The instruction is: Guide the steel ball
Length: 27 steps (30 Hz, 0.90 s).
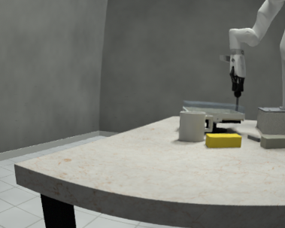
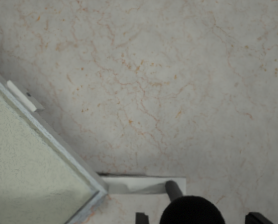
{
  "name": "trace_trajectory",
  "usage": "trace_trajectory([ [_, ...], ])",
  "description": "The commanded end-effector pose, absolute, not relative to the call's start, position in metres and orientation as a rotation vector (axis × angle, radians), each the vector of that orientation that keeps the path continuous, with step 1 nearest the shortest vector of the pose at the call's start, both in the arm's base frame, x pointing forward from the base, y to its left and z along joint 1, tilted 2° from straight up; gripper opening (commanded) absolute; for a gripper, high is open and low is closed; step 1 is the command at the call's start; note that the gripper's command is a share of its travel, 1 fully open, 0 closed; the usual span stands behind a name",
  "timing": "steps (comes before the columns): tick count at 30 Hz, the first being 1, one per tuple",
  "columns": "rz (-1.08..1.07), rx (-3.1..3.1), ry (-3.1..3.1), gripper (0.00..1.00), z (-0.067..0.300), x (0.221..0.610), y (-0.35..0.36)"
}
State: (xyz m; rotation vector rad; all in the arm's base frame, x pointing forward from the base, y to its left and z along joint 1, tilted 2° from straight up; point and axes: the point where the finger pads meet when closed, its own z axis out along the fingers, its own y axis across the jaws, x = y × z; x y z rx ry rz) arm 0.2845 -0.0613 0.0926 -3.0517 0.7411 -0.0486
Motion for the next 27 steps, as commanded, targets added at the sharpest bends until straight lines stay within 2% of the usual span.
trace_trajectory([
  [1,-0.054,-3.052,0.741,0.62,0.091,0.286,-0.062],
  [27,-0.054,-3.052,0.741,0.62,0.068,0.287,-0.062],
])
